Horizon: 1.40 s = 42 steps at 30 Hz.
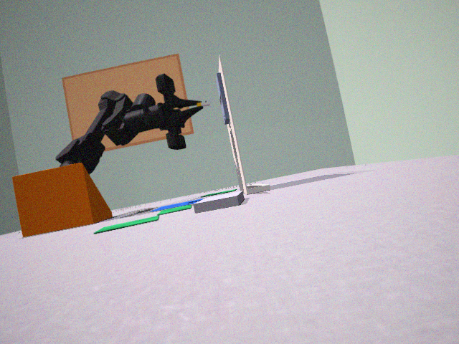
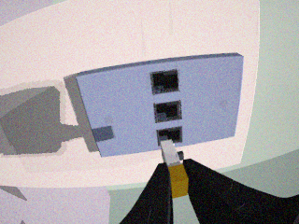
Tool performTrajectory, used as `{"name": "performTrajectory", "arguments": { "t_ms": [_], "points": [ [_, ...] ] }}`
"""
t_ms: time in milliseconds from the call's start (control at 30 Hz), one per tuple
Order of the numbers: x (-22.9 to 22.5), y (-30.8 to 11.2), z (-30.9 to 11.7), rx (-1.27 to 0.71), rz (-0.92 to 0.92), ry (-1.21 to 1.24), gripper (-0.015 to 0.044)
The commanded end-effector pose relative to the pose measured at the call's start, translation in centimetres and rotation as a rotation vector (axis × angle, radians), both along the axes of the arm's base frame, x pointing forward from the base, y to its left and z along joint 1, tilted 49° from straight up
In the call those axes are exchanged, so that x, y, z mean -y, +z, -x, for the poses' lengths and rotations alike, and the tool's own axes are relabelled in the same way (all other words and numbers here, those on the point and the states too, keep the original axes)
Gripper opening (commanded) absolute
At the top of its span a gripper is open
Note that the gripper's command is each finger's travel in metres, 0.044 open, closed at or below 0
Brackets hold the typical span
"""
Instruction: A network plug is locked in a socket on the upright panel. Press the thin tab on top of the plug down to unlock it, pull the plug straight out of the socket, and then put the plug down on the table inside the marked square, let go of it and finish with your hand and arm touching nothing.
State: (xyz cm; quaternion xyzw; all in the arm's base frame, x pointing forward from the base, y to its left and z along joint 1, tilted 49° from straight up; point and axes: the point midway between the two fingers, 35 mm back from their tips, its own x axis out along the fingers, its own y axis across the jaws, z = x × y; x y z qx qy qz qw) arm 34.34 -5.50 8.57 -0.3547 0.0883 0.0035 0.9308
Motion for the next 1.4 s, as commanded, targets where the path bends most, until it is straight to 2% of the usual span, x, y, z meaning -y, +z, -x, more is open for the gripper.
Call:
{"name": "performTrajectory", "arguments": {
  "t_ms": [0, 1367],
  "points": [
    [0.1, 0.1, 0.3, 0.004, 0.004, 0.003, 0.0000],
    [1.5, 0.6, 2.3, -0.002, -0.002, -0.001, 0.0000]
  ]
}}
